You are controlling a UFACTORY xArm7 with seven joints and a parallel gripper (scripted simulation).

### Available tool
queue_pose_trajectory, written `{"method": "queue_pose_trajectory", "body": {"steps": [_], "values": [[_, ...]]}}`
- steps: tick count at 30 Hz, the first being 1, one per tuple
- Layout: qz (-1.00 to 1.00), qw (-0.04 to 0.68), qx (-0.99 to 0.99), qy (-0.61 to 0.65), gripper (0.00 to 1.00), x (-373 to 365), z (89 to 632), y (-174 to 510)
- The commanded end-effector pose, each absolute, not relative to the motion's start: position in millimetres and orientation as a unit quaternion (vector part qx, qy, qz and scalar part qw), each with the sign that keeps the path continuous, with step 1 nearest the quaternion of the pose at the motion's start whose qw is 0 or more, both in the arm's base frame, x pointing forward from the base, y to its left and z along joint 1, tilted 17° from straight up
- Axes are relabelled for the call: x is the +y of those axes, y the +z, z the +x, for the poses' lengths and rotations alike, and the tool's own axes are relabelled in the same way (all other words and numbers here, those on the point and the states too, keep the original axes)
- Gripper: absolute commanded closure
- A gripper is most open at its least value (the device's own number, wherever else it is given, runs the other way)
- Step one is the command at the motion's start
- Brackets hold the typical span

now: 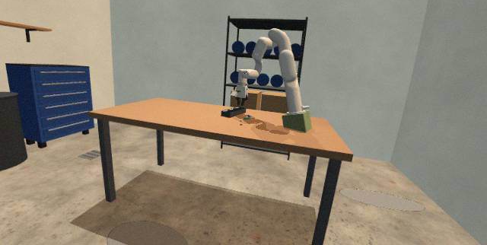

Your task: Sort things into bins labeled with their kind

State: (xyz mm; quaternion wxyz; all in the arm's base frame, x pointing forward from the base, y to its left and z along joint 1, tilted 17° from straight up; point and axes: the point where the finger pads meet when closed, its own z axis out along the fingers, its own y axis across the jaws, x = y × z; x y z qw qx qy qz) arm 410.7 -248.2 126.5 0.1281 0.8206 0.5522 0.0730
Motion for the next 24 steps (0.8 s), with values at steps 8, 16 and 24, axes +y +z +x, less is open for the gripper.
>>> {"method": "queue_pose_trajectory", "body": {"steps": [8,16,24], "values": [[0.758,0.136,0.635,0.059,0.7,-199,403,122],[0.696,0.139,0.703,0.048,0.7,-150,396,114],[0.623,0.139,0.769,0.036,0.7,-93,387,105]]}}
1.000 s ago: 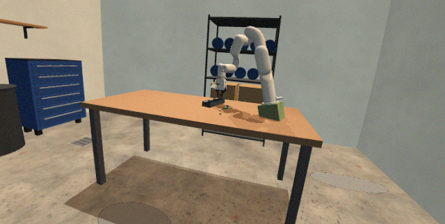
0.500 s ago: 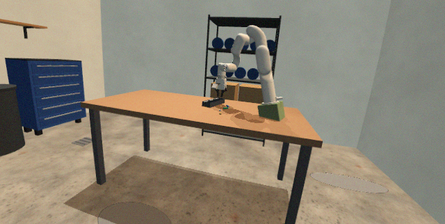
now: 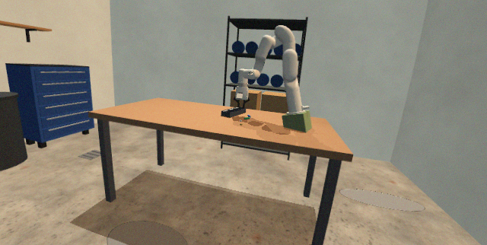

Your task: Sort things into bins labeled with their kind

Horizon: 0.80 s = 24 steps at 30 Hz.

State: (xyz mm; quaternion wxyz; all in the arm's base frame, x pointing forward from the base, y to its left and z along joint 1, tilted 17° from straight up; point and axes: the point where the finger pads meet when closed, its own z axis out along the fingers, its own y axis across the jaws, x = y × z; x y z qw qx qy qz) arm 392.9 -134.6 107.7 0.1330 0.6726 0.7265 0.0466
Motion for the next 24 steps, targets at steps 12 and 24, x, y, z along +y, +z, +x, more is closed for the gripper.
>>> {"method": "queue_pose_trajectory", "body": {"steps": [12,24], "values": [[0.507,0.141,0.85,0.018,0.7,-12,374,92],[0.382,0.142,0.913,-0.003,0.7,70,361,80]]}}
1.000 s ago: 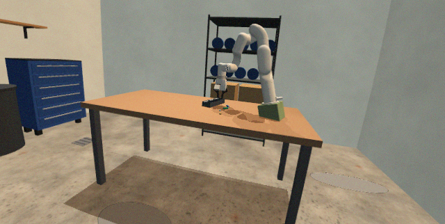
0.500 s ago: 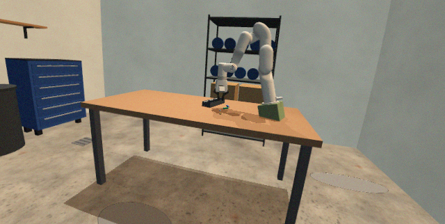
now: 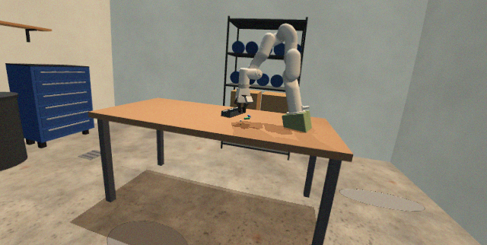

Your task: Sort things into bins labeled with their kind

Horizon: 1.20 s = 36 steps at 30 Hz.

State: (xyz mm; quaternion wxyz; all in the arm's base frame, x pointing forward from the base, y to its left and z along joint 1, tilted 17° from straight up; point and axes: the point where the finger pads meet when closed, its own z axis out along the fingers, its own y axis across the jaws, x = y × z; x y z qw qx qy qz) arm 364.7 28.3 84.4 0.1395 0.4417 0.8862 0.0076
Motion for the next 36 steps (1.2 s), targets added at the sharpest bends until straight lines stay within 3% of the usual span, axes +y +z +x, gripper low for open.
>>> {"method": "queue_pose_trajectory", "body": {"steps": [1,8,23,36], "values": [[0.371,0.142,0.918,-0.005,0.7,78,360,79],[0.29,0.142,0.946,-0.018,0.7,125,354,72],[0.128,0.141,0.981,-0.048,0.7,111,356,74],[0.128,0.141,0.981,-0.048,0.7,104,356,75]]}}
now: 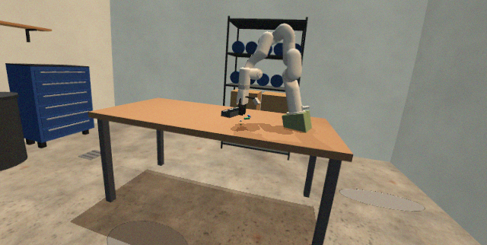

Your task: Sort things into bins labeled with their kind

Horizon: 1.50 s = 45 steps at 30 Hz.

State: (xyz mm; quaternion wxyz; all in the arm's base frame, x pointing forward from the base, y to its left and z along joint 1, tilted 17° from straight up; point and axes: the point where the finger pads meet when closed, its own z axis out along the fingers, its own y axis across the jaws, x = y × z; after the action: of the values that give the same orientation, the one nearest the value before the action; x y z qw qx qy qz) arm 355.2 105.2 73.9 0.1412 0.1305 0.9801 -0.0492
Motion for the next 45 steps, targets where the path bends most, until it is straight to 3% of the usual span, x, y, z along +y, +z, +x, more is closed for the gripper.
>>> {"method": "queue_pose_trajectory", "body": {"steps": [1,29,45], "values": [[0.128,0.141,0.981,-0.048,0.7,104,356,75],[0.128,0.141,0.981,-0.048,0.7,105,356,75],[0.128,0.14,0.981,-0.048,0.7,98,371,22]]}}
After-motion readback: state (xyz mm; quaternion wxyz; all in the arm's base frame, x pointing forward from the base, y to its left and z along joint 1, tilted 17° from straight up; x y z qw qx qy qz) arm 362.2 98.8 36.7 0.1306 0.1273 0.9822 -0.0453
